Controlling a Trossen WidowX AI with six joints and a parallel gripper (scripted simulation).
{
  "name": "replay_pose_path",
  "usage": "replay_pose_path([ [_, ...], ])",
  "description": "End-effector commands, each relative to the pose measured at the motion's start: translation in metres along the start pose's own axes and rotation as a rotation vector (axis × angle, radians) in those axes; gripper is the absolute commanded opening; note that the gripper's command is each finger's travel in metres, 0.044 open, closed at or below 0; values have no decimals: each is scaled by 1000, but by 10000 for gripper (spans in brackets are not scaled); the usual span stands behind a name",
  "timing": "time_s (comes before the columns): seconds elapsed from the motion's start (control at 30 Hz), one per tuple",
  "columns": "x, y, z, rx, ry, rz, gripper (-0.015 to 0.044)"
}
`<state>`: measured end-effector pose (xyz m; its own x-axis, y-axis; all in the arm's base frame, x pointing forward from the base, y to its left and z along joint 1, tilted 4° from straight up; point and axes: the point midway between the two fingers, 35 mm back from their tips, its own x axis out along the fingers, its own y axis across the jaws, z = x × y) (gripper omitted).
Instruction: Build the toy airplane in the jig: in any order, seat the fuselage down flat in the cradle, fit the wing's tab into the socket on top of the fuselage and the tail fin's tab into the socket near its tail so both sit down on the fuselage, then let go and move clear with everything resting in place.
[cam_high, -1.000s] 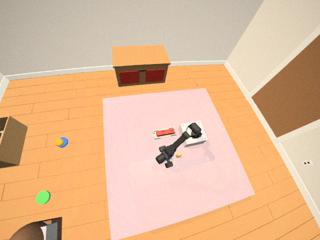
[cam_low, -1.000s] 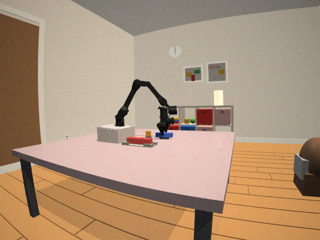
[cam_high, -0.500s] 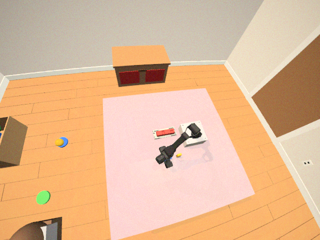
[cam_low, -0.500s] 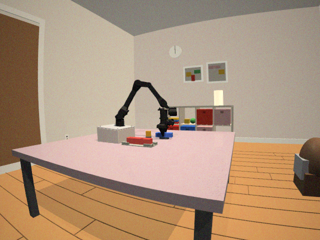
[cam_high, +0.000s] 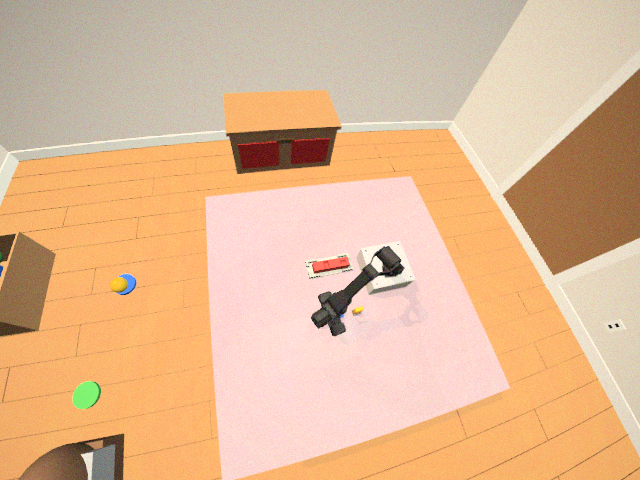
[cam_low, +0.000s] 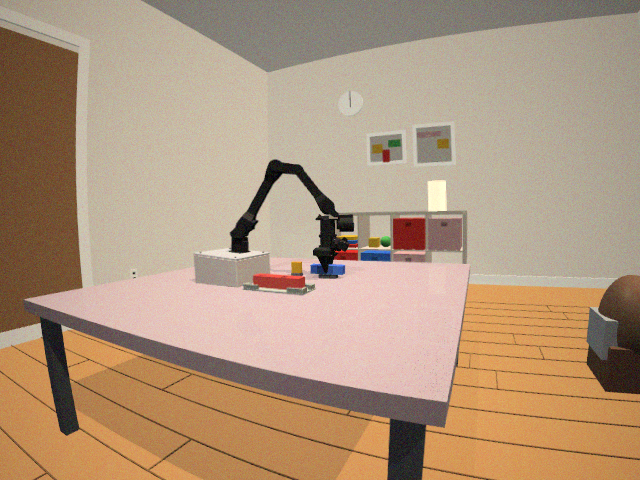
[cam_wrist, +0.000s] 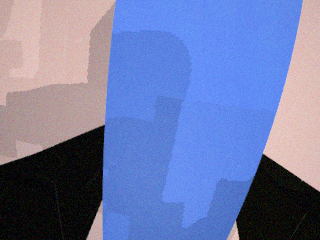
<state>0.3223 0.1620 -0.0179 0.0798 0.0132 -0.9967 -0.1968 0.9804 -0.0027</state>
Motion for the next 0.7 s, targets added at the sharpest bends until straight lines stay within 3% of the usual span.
replay_pose_path([
  [0.0, -12, 1, 3, 10, -5, 7, 0],
  [0.67, -69, 2, 6, 9, -10, 7, 0],
])
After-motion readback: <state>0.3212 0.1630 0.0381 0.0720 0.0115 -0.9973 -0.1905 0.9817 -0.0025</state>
